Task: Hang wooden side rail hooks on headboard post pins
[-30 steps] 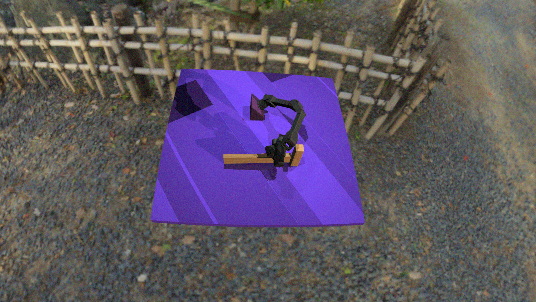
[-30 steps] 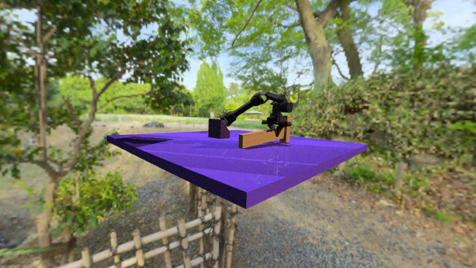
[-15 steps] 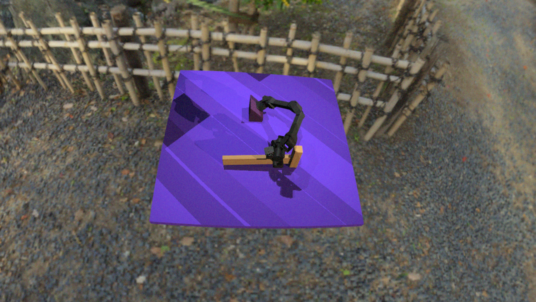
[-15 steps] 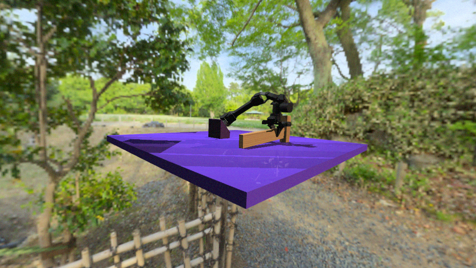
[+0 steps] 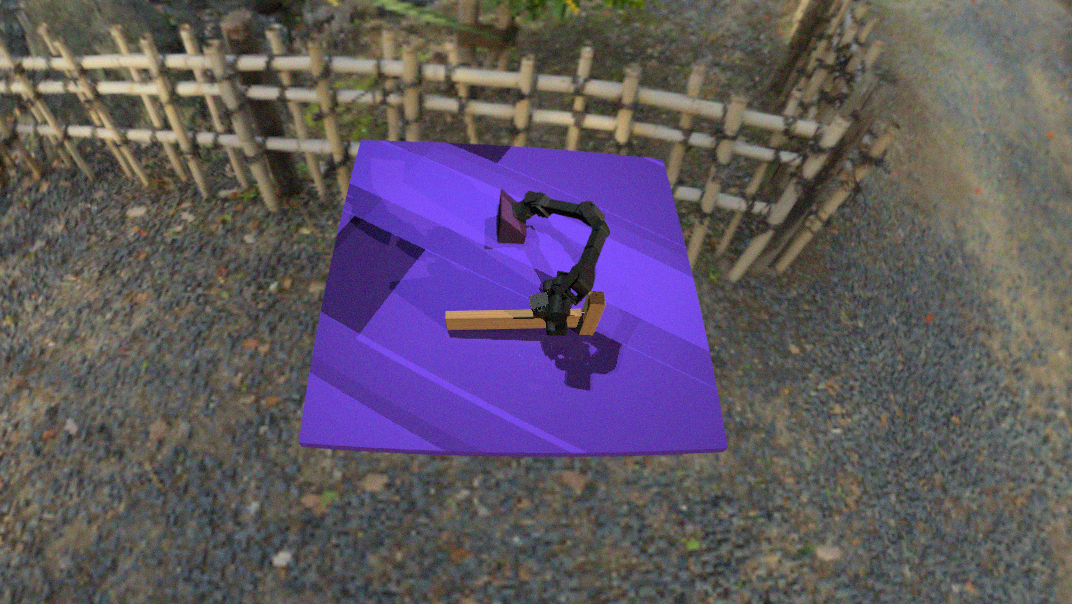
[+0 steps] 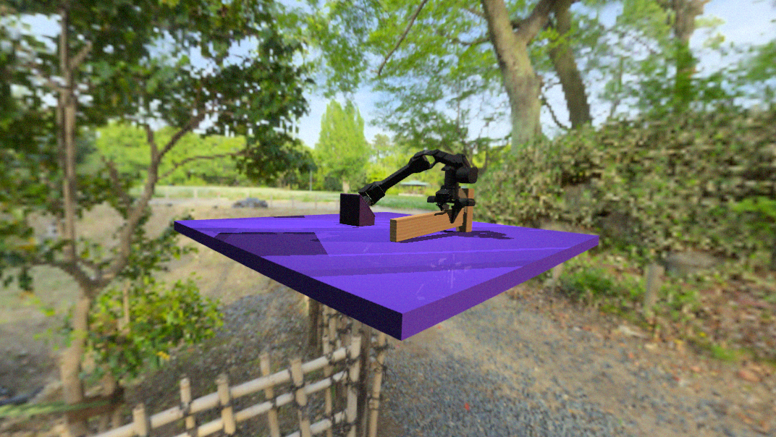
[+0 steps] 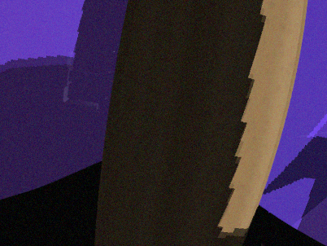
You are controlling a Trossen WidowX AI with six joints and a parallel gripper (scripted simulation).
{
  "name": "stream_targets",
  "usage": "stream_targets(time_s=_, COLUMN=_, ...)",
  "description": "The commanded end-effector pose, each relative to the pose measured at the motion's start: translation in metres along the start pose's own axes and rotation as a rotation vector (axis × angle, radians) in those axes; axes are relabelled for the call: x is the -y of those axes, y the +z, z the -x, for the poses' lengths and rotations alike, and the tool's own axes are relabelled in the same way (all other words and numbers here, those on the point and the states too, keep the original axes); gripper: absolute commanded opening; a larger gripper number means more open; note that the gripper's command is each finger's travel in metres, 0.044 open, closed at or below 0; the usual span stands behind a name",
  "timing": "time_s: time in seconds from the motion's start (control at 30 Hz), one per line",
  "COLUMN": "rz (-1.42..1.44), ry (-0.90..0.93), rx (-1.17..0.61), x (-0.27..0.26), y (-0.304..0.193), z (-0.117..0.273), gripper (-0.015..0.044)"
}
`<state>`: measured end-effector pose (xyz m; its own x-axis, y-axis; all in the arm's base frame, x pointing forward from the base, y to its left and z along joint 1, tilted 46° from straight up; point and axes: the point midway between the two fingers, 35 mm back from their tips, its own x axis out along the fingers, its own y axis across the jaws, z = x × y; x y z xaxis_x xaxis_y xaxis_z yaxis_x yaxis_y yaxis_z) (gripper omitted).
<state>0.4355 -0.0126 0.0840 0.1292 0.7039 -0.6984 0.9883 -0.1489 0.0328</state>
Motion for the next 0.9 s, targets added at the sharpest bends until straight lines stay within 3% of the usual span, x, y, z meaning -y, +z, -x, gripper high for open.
stream_targets(time_s=0.0, rz=-0.005, ry=0.016, rx=0.0, x=-0.0015, y=-0.0004, z=0.0066, gripper=0.0)
stream_targets(time_s=0.87, rz=-0.005, ry=0.016, rx=0.0, x=-0.0026, y=-0.0021, z=0.005, gripper=0.0)
